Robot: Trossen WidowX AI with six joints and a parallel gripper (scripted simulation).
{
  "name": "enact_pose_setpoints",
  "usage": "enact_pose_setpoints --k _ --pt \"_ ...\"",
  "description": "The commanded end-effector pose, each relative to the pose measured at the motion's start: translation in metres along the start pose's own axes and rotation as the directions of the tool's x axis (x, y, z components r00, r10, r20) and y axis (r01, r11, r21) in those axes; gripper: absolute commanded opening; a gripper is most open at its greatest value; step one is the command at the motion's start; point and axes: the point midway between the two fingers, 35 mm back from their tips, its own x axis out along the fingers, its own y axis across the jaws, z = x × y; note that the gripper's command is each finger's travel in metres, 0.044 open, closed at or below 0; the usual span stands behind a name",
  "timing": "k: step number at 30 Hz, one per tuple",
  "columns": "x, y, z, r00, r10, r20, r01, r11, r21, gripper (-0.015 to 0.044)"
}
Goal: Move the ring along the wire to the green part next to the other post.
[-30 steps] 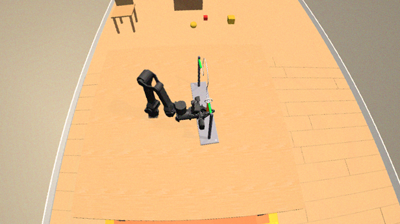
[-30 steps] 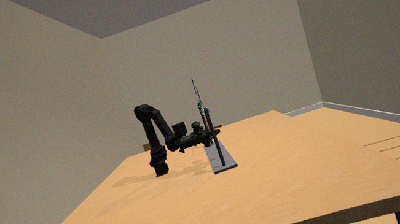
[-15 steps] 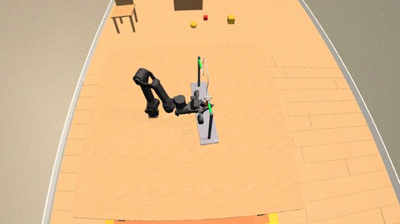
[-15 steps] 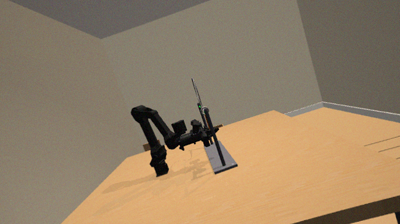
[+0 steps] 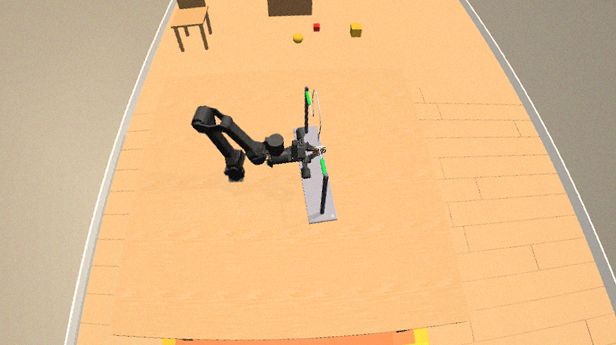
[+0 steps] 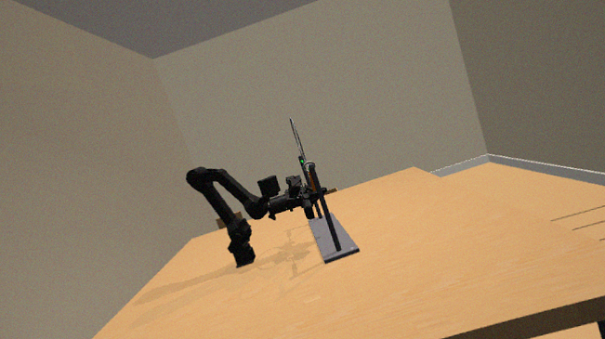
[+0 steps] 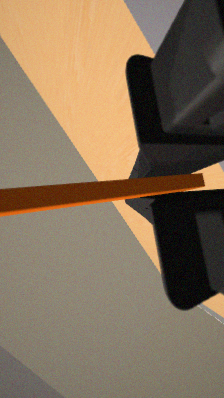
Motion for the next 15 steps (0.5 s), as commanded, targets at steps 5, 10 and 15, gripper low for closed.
enact_pose_setpoints --k 5,10,15 --pt "-0.009 0.020 0.004 0.998 0.012 -0.061 -0.005 0.993 0.120 -0.0150" --pt "-0.015 0.030 0.006 0.994 0.025 -0.108 -0.004 0.982 0.188 -0.0150" --pt "-0.022 0.042 0.009 0.986 0.049 -0.159 -0.005 0.965 0.264 -0.0150"
